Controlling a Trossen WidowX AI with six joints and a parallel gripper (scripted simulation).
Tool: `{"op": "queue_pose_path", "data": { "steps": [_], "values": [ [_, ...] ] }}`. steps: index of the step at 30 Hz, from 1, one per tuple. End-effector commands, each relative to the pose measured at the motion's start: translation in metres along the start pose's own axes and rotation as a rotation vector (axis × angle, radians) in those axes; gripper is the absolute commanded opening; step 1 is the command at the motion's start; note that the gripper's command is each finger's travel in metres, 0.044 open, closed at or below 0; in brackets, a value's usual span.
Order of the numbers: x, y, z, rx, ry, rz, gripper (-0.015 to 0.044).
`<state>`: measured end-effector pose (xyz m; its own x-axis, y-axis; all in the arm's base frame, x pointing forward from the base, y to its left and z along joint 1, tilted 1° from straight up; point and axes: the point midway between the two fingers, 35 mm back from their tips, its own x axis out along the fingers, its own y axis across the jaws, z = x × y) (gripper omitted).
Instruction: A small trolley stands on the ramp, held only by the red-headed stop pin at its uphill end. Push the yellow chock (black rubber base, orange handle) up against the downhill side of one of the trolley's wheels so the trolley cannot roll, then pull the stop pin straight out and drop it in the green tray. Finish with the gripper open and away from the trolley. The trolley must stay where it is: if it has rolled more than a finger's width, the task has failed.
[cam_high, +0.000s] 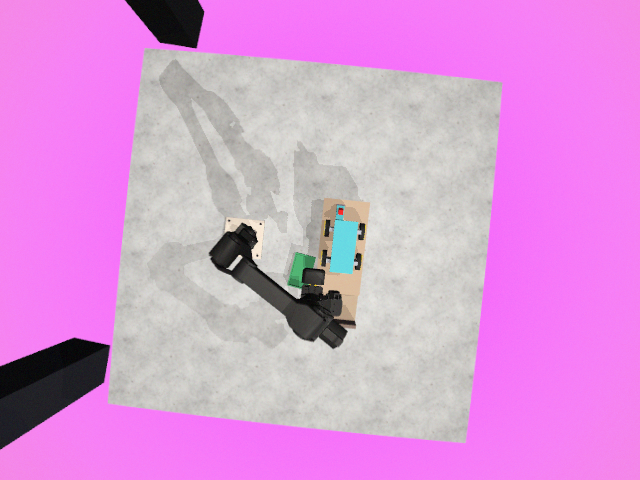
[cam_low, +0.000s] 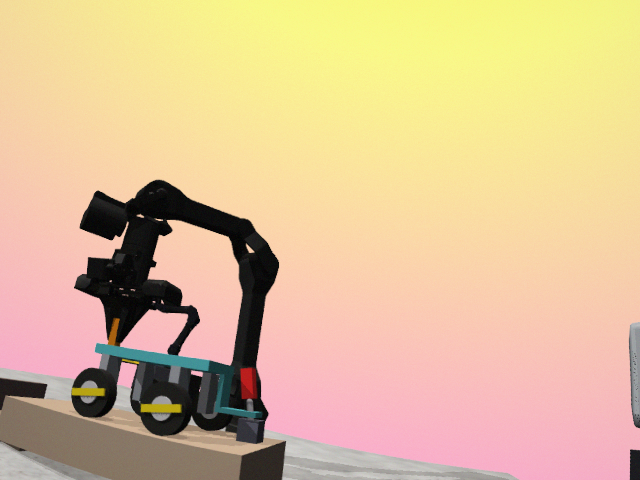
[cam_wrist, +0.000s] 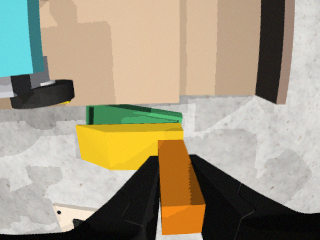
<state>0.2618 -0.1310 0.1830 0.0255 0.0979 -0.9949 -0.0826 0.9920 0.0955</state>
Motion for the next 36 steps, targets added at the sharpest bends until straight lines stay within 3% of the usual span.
{"op": "queue_pose_path", "data": {
  "steps": [1, 12, 36],
  "values": [
    [0.001, -0.001, 0.010, -0.001, -0.007, 0.007, 0.0000],
    [0.007, -0.002, 0.025, -0.002, -0.008, 0.007, 0.0000],
    [0.068, -0.001, 0.026, -0.002, -0.008, 0.008, 0.0000]
  ]
}}
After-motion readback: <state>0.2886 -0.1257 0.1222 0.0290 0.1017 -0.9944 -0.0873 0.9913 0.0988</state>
